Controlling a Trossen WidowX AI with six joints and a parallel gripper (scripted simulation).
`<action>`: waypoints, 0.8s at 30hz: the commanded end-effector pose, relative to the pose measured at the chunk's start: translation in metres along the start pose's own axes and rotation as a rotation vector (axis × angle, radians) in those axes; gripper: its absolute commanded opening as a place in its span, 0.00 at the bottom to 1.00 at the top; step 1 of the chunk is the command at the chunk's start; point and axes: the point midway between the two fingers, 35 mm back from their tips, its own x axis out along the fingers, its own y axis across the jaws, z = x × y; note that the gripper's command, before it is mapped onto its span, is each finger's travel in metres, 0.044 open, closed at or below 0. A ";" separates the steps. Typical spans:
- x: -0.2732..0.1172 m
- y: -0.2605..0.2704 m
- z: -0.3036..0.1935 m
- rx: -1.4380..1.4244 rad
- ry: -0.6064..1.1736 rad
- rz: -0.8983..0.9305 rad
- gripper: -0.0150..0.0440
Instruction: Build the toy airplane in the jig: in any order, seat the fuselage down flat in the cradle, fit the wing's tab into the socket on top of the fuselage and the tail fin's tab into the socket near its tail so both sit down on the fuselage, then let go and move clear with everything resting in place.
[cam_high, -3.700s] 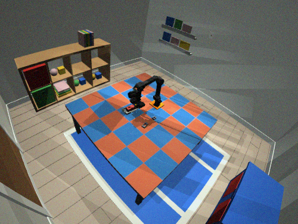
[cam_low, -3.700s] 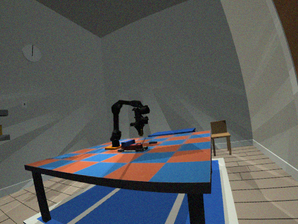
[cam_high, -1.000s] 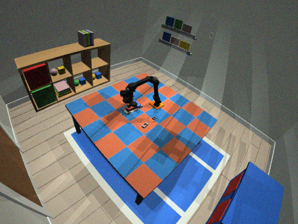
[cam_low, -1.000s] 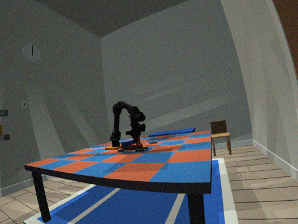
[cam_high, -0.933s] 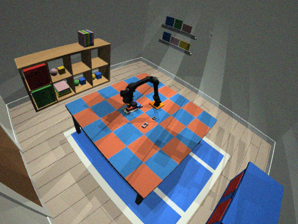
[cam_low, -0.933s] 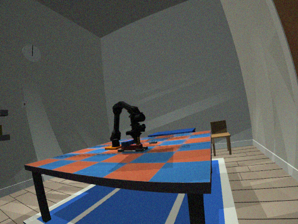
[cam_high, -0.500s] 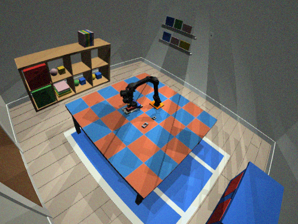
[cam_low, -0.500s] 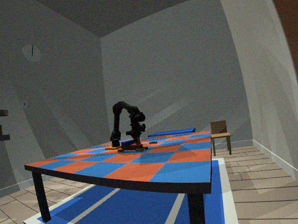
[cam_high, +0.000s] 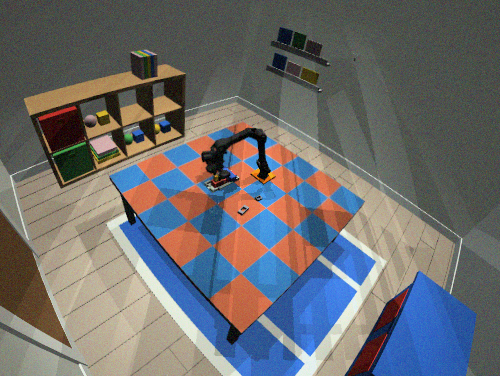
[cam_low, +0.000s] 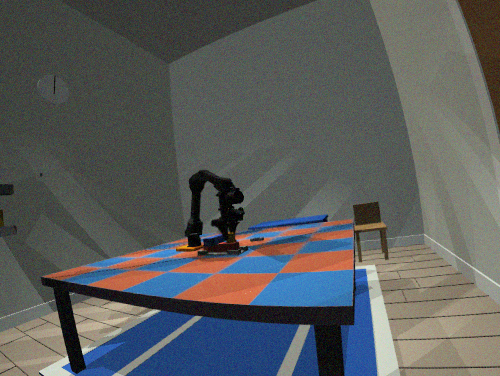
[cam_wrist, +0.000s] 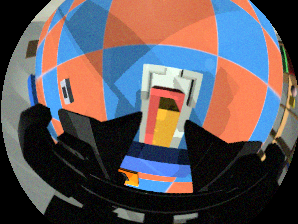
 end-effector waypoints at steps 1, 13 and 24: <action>-0.029 -0.002 0.004 0.000 -0.011 -0.002 0.69; -0.087 -0.003 0.003 0.002 -0.012 0.000 0.69; -0.087 -0.003 0.003 0.002 -0.012 0.000 0.69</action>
